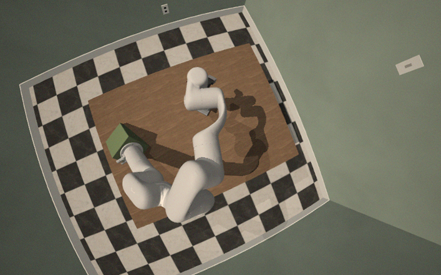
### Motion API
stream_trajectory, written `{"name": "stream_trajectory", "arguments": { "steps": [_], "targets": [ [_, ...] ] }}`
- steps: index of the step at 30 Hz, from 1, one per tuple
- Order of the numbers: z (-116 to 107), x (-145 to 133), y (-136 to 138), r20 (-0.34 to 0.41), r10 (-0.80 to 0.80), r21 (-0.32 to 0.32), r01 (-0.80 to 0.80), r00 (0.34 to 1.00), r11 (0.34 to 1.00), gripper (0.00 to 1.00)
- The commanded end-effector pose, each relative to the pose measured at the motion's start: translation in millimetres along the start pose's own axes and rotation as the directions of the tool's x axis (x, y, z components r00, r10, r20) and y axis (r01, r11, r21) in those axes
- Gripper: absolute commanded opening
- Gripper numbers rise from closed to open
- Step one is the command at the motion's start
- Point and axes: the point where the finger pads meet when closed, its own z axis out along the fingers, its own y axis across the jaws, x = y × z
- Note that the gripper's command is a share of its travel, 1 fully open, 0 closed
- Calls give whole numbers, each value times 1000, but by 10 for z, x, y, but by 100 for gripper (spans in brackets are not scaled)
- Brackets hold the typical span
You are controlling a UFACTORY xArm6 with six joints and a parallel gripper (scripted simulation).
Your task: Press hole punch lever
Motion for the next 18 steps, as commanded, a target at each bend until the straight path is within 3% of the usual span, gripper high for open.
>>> {"name": "stream_trajectory", "arguments": {
  "steps": [1,18],
  "targets": [
    [28,10,3,-3,1,1,-1,1000,1000,0],
    [293,17,6,-3,1,1,-1,1000,1000,0]
  ]
}}
